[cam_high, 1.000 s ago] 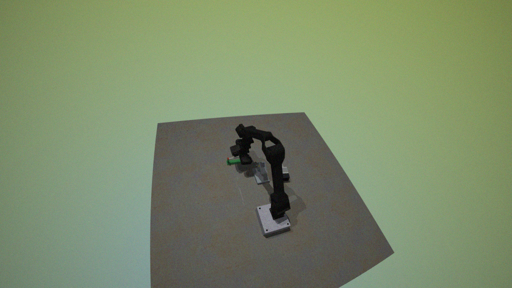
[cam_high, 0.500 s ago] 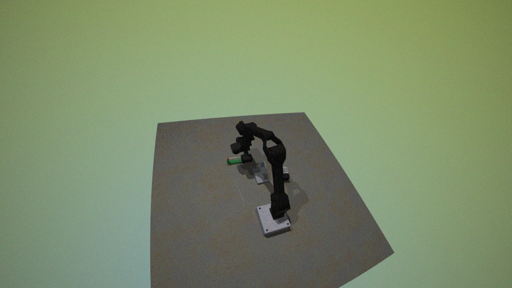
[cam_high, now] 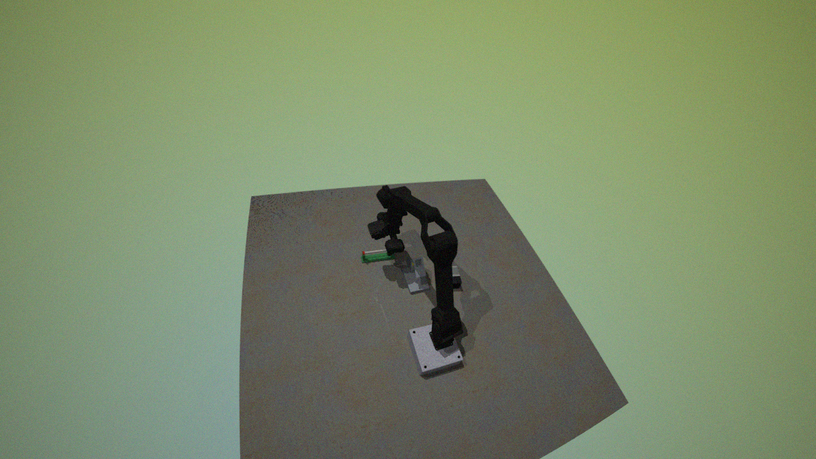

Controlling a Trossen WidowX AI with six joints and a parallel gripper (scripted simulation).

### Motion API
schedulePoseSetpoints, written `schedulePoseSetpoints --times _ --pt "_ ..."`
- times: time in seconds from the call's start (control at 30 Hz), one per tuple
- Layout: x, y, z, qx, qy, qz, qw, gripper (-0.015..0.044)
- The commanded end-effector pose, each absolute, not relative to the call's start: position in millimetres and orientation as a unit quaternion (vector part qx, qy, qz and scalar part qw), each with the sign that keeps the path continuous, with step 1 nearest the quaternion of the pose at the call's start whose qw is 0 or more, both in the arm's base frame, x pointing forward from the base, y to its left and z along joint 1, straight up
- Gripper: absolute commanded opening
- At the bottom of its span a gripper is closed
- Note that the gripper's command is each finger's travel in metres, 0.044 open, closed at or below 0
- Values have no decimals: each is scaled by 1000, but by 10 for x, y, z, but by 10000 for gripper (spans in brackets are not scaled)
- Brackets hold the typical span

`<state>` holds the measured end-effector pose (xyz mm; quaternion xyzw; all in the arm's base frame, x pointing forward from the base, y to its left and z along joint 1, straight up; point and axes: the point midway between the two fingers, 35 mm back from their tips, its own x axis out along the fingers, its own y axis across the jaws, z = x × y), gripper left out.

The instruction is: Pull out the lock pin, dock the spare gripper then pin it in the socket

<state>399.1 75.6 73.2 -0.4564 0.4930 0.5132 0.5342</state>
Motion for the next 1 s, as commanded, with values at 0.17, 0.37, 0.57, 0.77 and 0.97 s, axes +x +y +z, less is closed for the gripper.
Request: schedulePoseSetpoints --times 0.17,0.37,0.57,0.77,0.97 --pt "3980 754 967 -456 494 514 533 440" --pt "3977 754 1003 -455 495 514 532 440" --pt "3989 755 1232 -455 495 514 533 440" --pt "3967 752 1571 -456 494 514 533 440" --pt "3957 476 1562 -421 505 469 591 440"
